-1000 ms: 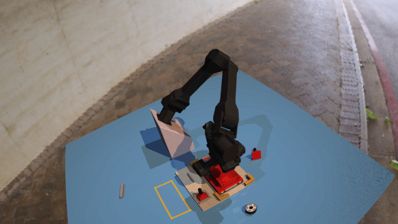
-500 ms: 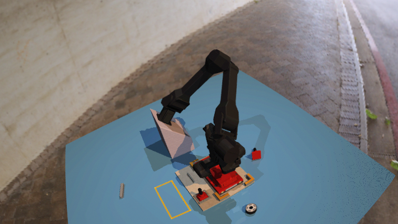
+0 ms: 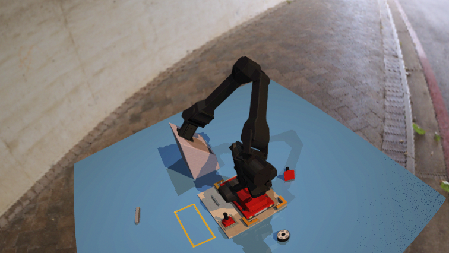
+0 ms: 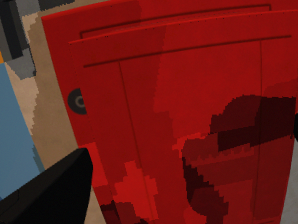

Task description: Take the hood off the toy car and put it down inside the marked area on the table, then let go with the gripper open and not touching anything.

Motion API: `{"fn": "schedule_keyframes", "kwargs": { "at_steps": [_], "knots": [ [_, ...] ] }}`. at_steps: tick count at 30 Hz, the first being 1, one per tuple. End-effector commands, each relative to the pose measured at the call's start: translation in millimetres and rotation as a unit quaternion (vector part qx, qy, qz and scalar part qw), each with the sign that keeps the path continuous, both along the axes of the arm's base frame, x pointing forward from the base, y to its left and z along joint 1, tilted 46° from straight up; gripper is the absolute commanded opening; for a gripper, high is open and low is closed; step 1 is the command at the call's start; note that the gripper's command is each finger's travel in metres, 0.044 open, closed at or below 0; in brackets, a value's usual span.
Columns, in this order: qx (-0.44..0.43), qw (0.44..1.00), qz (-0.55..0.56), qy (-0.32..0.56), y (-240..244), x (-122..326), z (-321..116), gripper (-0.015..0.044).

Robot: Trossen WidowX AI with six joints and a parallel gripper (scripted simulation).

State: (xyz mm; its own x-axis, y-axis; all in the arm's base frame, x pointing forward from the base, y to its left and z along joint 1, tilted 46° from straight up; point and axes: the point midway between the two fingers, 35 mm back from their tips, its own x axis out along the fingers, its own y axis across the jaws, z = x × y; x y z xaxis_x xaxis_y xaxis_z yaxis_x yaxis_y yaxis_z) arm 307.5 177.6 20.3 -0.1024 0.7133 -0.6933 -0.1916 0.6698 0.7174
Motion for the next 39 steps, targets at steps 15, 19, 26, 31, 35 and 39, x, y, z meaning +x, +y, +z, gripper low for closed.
{"fn": "schedule_keyframes", "kwargs": {
  "at_steps": [15, 19, 26, 31, 35, 39],
  "knots": [
    [0.000, 1.000, 0.000, 0.000, 0, 0, 0, 0.0222],
    [0.000, 1.000, 0.000, 0.000, -2, 0, 1, 0.0118],
    [0.000, 1.000, 0.000, 0.000, -5, 1, 5, 0.0000],
    [0.000, 1.000, 0.000, 0.000, -7, 1, 7, 0.0000],
    [0.000, 1.000, 0.000, 0.000, -9, 2, 8, 0.0000],
    [0.000, 1.000, 0.000, 0.000, -11, 2, 10, 0.0000]
  ]
}}
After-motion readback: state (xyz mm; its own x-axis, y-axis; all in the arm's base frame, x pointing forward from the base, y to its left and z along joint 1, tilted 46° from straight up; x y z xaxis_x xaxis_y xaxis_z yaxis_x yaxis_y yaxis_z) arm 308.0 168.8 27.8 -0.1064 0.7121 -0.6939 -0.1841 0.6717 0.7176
